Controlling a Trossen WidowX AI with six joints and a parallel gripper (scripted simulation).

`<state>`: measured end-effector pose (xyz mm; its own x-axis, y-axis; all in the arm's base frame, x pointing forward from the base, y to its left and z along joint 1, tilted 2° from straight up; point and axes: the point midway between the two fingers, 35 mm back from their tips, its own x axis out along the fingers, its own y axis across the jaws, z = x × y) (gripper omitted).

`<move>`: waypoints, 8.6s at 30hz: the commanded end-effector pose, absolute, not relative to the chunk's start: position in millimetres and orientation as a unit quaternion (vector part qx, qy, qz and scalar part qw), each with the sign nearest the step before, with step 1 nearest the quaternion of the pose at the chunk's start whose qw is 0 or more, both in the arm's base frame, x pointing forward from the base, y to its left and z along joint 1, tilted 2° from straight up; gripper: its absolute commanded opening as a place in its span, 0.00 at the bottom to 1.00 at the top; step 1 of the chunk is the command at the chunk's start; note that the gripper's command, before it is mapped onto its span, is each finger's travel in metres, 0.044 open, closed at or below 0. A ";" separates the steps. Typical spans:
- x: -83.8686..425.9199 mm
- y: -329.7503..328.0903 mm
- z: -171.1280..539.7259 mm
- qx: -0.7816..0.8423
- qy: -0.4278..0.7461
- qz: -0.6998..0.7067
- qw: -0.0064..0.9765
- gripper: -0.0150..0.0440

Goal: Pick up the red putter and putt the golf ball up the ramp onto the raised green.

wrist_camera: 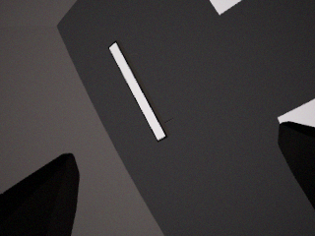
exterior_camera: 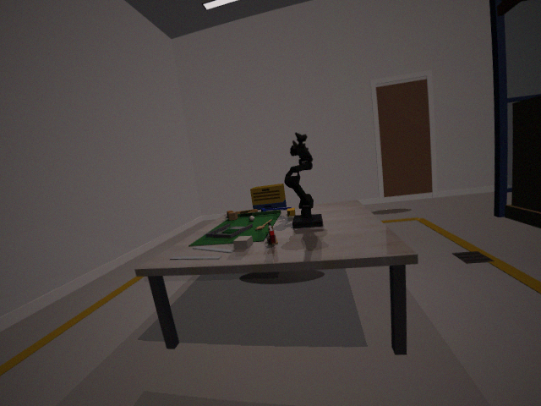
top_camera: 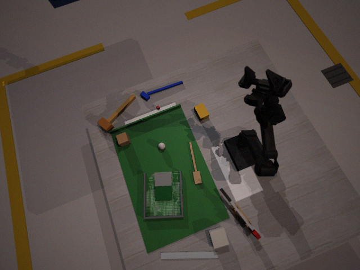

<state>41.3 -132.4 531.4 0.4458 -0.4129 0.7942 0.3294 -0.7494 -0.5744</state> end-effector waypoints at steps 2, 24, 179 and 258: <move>42.0 -138.2 530.8 -0.767 0.023 -0.526 0.368 1.00; 232.9 -232.7 421.6 -0.536 0.010 -0.276 0.798 1.00; 272.2 137.8 121.7 -0.382 0.494 0.507 0.593 0.25; 227.3 -159.7 90.9 0.107 0.703 -0.117 0.694 0.25</move>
